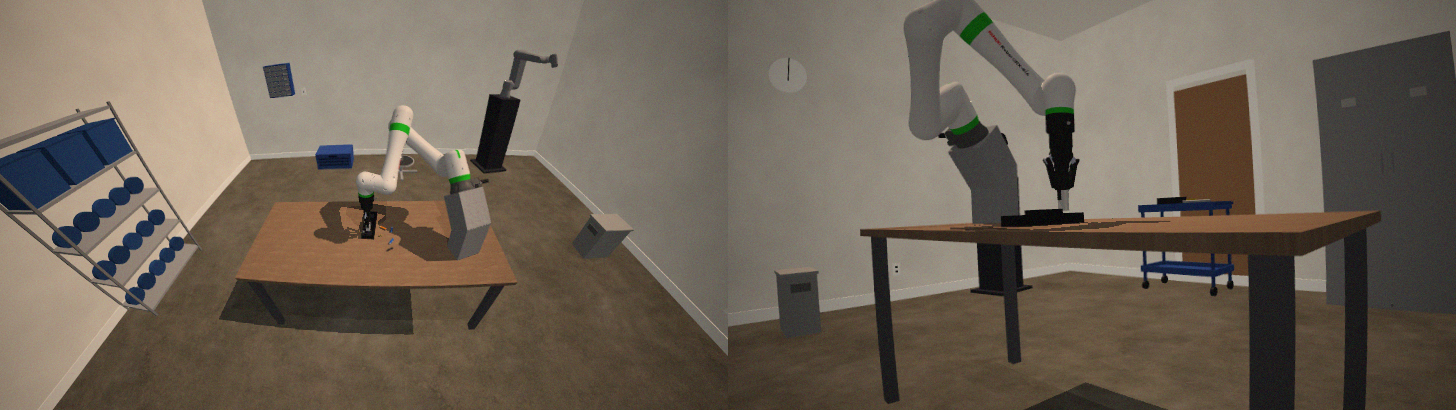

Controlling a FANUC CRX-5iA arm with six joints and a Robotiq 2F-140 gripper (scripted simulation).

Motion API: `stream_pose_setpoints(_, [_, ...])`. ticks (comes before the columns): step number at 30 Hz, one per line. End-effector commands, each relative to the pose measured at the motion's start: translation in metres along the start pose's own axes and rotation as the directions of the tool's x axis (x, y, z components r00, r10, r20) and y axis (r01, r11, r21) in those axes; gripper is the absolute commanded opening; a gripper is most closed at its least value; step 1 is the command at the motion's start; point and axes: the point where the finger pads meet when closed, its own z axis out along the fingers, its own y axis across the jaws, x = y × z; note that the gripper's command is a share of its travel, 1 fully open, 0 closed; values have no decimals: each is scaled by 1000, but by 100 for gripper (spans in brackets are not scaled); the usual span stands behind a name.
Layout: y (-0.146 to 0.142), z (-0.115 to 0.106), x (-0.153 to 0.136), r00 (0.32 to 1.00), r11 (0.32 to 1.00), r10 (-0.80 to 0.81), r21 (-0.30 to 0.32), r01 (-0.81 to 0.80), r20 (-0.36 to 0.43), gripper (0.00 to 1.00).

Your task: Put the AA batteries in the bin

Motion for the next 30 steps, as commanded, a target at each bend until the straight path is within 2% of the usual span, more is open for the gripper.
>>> stream_pose_setpoints(1, [0,9,0,1000,1000,0,0,0,-1,5])
stream_pose_setpoints(9, [0,23,0,1000,1000,0,0,0,-1,5])
stream_pose_setpoints(30, [0,23,0,1000,1000,0,0,0,-1,5])
